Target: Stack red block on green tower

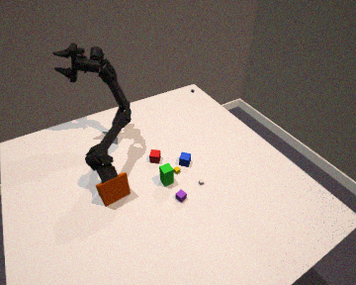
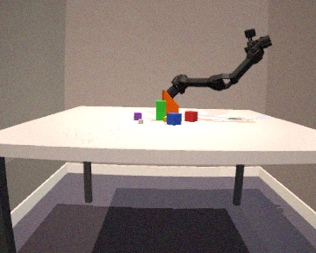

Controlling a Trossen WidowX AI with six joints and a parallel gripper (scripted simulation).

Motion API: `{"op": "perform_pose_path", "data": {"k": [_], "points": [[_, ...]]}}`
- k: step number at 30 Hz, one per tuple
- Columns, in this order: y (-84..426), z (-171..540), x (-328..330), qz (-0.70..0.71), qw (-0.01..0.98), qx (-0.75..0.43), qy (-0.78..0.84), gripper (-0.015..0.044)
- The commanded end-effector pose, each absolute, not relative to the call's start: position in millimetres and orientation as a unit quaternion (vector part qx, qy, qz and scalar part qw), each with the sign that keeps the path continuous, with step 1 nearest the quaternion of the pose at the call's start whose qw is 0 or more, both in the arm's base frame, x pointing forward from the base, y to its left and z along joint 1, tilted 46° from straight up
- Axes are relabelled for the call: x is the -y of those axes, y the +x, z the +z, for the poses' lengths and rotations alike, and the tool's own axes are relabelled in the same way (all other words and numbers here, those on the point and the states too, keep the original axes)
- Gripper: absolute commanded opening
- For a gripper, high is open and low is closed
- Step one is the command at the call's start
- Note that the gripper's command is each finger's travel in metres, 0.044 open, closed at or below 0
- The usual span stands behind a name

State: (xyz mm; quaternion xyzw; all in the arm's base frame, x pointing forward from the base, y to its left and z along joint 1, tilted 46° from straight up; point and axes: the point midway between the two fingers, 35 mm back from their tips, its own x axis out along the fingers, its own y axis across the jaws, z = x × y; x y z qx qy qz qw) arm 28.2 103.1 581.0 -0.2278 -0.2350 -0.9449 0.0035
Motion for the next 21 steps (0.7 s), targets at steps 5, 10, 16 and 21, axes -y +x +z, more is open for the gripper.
{"op": "perform_pose_path", "data": {"k": [5, 10, 16, 21], "points": [[-9, 579, -79, -0.956, 0.065, 0.220, -0.181, 0.0440], [-52, 572, -37, -0.962, 0.153, 0.195, -0.113, 0.0440], [-87, 554, 23, -0.953, 0.258, 0.157, -0.034, 0.0440], [-100, 533, 75, -0.931, 0.342, 0.120, 0.029, 0.0440]]}}
